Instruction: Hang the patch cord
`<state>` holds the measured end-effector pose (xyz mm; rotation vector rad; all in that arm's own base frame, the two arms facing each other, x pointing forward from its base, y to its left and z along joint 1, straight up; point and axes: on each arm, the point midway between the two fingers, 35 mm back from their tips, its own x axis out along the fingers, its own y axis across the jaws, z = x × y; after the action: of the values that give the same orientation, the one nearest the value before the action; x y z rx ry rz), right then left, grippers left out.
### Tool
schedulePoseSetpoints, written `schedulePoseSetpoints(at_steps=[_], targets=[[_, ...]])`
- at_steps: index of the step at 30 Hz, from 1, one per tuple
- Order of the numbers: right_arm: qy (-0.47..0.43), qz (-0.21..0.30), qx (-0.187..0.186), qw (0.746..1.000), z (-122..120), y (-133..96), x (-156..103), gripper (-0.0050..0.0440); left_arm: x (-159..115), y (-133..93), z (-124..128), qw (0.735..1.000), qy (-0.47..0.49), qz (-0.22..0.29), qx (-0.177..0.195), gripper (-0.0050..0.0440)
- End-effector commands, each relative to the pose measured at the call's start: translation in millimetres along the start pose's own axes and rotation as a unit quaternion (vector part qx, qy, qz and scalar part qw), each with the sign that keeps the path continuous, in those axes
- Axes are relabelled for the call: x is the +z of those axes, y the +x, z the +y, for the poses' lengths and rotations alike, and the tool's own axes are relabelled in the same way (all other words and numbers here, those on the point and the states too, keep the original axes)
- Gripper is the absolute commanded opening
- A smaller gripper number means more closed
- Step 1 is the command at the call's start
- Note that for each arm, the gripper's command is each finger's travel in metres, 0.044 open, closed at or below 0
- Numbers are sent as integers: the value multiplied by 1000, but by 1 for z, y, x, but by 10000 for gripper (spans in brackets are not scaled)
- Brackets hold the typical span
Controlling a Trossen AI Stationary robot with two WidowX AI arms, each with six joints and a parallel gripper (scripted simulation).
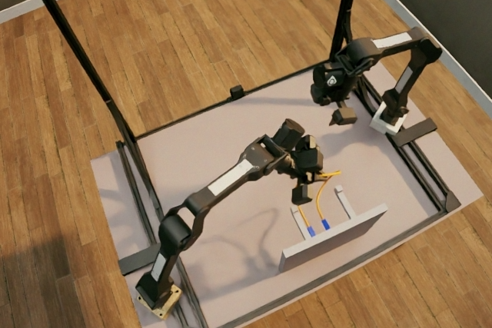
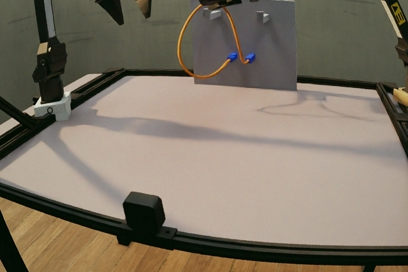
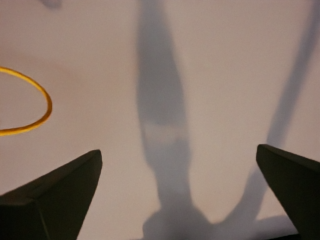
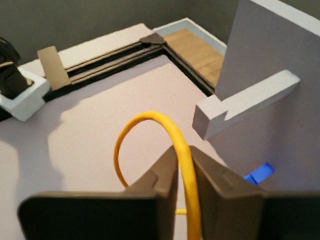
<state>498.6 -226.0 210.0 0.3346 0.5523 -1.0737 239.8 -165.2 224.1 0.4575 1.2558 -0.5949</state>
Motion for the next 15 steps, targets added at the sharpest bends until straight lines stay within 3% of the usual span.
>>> schedulePoseSetpoints(at_steps=[1,15], targets=[[23,-21,14,999,-3,-18,25,25,0,-7,0,1000,-1,-11,1,440],[16,-14,9,1000,-5,-15,17,25,0,-7,0,1000,-1,-11,1,440]])
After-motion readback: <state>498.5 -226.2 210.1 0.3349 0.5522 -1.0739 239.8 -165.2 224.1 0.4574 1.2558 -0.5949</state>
